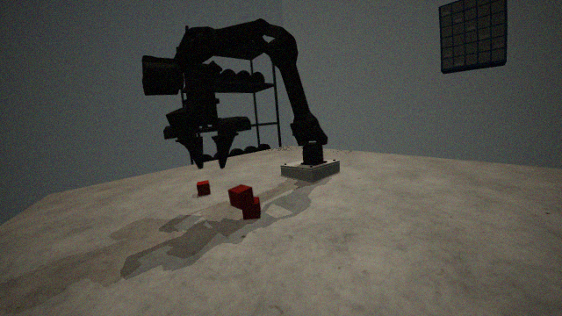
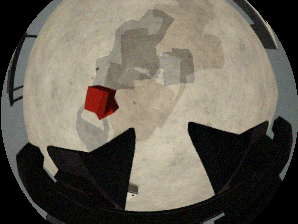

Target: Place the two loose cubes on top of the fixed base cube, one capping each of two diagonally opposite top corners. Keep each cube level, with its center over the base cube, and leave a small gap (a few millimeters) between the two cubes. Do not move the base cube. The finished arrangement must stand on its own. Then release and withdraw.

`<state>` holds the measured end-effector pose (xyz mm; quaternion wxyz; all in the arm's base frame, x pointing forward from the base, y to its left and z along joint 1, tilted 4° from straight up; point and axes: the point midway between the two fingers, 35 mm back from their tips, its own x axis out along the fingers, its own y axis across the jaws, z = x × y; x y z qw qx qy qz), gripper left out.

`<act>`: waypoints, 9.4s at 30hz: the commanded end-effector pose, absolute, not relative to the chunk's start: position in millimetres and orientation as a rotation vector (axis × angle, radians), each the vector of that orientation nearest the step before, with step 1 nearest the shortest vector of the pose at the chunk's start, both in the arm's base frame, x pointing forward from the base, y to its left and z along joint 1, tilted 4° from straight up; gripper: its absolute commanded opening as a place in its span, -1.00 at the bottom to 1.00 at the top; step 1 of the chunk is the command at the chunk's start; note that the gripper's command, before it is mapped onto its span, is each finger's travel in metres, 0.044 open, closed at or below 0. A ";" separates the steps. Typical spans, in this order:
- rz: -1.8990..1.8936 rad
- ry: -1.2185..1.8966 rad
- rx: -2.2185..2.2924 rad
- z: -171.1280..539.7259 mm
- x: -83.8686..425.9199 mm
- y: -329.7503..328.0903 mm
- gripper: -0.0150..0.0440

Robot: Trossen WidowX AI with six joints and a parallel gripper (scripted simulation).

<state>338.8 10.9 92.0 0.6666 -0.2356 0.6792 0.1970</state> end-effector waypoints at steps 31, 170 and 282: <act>0.929 1.385 -1.036 74.3 330.4 -127.9 0.41; 0.308 1.553 -0.395 109.7 305.5 44.6 -0.14; 0.090 1.574 -0.180 64.5 278.7 87.7 0.20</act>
